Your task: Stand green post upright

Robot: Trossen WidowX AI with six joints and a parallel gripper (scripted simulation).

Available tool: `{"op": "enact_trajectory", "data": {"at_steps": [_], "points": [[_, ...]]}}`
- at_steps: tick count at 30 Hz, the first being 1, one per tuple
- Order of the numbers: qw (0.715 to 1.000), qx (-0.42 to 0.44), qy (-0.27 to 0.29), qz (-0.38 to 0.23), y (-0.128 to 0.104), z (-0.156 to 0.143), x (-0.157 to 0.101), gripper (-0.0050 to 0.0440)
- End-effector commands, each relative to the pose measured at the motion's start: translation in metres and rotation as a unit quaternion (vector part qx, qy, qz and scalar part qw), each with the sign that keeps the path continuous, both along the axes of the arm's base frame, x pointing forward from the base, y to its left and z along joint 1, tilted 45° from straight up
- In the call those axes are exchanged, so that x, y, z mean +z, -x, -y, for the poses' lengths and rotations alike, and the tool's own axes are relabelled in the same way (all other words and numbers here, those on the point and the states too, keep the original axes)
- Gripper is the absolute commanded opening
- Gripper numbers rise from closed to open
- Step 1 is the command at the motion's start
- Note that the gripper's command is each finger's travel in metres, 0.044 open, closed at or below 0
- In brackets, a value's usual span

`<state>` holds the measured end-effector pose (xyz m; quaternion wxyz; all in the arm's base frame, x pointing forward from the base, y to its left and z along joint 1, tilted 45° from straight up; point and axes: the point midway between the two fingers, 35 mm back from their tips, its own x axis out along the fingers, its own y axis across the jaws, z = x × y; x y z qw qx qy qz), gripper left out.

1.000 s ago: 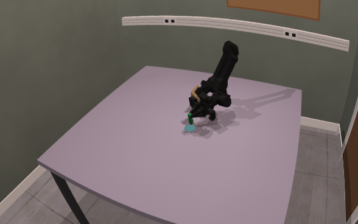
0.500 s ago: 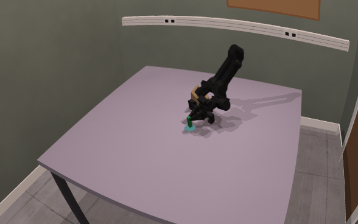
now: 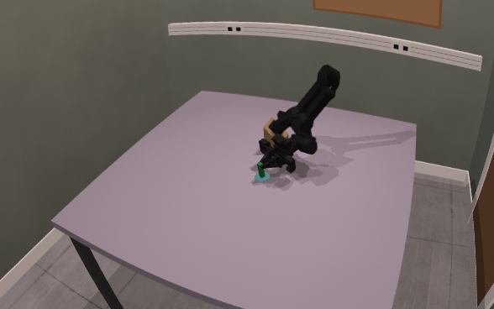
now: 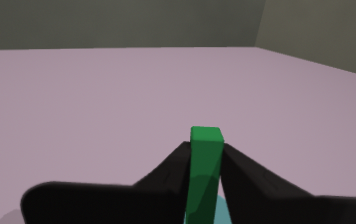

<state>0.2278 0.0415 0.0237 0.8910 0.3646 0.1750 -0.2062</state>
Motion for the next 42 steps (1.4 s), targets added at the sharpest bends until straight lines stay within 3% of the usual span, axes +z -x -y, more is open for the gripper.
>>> {"op": "enact_trajectory", "data": {"at_steps": [1, 8, 10, 18, 27, 34, 42], "points": [[1.000, -0.001, 0.001, 0.002, 0.000, 0.000, 0.001, 0.0047], [1.000, -0.001, 0.001, 0.002, 0.000, 0.000, 0.001, 0.0214], [1.000, -0.001, 0.001, 0.002, 0.000, 0.000, 0.001, 0.0214], [1.000, -0.001, 0.001, 0.002, 0.000, 0.000, 0.001, 0.0400], [1.000, -0.001, 0.002, 0.002, -0.002, 0.000, 0.002, 0.0400], [1.000, 0.002, 0.000, 0.001, -0.013, 0.015, 0.030, 0.0400], [1.000, 0.005, 0.011, -0.008, -0.011, 0.032, 0.047, 0.0400]]}}
